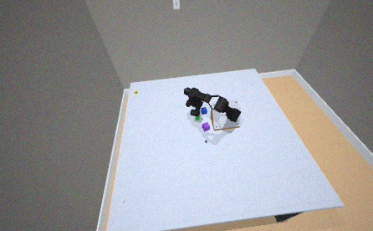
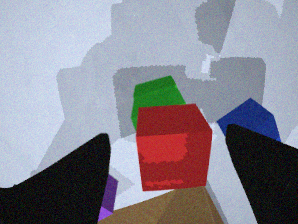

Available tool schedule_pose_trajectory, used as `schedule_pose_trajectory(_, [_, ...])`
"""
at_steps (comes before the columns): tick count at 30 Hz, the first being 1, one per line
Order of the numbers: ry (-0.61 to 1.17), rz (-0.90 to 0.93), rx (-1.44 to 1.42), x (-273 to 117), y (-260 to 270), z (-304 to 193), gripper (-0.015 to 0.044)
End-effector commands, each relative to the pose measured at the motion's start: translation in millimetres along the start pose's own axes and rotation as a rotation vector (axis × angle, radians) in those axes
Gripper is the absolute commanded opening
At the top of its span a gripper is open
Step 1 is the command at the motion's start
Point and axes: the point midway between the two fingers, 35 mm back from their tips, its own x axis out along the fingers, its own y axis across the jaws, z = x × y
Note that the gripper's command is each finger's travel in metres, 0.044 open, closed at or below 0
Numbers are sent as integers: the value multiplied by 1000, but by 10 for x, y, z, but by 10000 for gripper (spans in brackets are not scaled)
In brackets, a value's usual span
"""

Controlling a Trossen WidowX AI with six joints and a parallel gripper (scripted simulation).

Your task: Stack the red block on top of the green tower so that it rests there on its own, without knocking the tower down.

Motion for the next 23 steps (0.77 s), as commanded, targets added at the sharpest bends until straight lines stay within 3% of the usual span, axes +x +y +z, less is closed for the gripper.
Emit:
schedule_pose_trajectory(1, [0, -1, -1, 2, -2, 2, 394])
schedule_pose_trajectory(3, [0, -1, -1, 2, -2, 2, 440])
schedule_pose_trajectory(23, [0, -1, -1, 2, -2, 2, 440])
